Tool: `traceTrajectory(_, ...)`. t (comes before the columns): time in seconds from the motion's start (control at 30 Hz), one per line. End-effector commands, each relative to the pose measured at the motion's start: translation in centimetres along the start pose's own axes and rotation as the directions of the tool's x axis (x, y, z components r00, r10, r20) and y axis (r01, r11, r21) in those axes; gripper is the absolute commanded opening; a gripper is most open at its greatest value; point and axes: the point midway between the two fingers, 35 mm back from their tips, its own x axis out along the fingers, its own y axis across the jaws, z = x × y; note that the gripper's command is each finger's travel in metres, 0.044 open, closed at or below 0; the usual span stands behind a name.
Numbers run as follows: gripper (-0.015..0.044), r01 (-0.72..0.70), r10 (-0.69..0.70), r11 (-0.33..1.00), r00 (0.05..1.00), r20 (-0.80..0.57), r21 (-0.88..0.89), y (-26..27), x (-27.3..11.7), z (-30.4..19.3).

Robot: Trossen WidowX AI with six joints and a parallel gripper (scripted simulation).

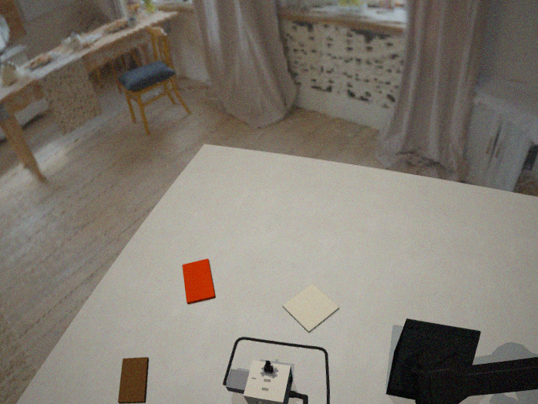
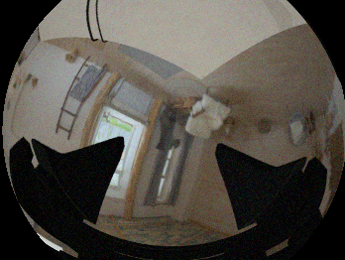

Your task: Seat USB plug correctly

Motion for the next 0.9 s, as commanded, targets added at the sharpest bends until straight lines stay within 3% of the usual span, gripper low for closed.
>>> traceTrajectory(0.0,0.0426,-0.006,0.006,1.000,1.000,0.003,0.014,0.4,0.2,0.0)
traceTrajectory(0.23,0.0440,-0.197,0.173,0.908,0.980,0.098,0.370,12.4,3.2,1.6)
traceTrajectory(0.4,0.0440,-0.382,0.323,0.729,0.923,0.206,0.568,21.8,3.7,5.0)
traceTrajectory(0.63,0.0440,-0.581,0.473,0.327,0.783,0.403,0.745,33.2,1.2,12.4)
traceTrajectory(0.87,0.0440,-0.630,0.475,-0.174,0.620,0.625,0.757,41.5,-4.2,22.2)
